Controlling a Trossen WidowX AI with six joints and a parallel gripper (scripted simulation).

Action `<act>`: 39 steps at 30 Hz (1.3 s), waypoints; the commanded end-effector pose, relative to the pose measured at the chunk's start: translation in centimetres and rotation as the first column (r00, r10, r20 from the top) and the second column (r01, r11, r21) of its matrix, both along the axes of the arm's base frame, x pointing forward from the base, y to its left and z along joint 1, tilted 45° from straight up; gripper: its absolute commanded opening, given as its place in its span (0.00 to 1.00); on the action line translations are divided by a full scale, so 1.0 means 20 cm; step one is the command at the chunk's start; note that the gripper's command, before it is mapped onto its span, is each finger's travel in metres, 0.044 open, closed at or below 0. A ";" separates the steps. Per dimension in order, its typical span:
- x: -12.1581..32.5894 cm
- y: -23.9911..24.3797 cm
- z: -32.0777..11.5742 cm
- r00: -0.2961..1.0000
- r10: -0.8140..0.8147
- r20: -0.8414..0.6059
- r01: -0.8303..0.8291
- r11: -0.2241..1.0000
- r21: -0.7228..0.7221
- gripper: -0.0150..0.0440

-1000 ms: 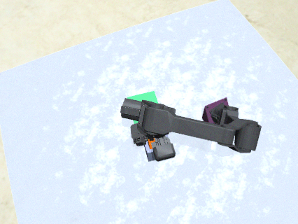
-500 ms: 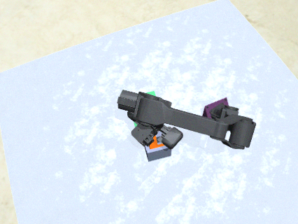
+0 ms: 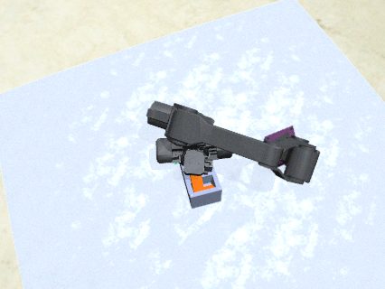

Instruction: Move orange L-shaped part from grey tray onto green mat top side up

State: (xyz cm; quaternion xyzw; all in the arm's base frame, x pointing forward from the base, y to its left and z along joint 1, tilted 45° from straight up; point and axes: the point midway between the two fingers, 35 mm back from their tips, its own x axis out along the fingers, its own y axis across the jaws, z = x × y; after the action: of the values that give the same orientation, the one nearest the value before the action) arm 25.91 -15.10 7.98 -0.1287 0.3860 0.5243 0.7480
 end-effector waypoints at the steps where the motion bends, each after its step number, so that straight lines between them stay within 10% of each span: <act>1: -0.01 -0.06 -0.05 0.983 0.136 0.121 -0.132 0.990 -0.042 0.73; 39: 0.04 0.15 -0.27 0.983 0.136 0.123 -0.132 0.990 -0.042 0.73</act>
State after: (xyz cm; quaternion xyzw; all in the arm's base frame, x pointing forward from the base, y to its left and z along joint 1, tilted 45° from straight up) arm 26.69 -12.48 2.77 -0.2013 0.3386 0.5593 0.7294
